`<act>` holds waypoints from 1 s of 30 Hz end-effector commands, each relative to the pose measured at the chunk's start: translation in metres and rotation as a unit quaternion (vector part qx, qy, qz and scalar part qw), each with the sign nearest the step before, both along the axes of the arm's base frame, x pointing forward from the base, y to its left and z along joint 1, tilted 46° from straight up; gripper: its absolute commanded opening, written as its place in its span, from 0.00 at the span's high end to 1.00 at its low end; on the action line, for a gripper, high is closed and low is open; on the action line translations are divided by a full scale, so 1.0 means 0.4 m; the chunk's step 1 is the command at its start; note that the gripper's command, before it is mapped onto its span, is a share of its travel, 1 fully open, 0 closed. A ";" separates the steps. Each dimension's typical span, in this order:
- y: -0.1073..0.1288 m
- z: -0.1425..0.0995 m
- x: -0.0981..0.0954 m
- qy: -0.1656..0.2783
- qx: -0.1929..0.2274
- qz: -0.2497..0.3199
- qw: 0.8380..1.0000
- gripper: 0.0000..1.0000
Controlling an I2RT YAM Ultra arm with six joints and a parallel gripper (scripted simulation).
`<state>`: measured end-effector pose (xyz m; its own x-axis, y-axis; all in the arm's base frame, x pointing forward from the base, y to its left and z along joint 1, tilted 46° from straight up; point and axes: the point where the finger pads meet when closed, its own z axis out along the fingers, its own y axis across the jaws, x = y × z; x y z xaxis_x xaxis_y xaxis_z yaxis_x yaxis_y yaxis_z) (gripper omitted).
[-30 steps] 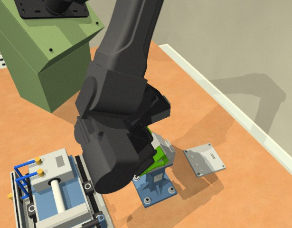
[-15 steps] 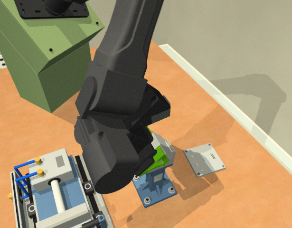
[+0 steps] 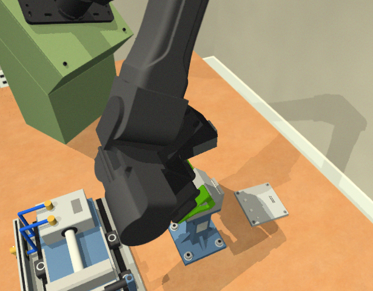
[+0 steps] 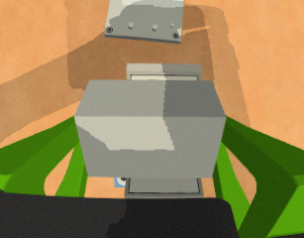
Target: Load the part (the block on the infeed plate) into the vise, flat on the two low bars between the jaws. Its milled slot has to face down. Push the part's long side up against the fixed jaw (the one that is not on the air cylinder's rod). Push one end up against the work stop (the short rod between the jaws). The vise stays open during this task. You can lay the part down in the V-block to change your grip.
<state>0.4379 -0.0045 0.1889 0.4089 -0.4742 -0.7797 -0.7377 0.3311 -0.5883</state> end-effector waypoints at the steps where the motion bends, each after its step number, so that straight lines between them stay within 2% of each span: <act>1: -0.024 0.059 -0.011 -0.026 0.002 -0.002 1.000 1.00; 30: -0.033 0.082 -0.038 -0.024 0.003 -0.002 1.000 1.00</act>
<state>0.4269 -0.0098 0.1954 0.3975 -0.4836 -0.7798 -0.7390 0.3350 -0.5845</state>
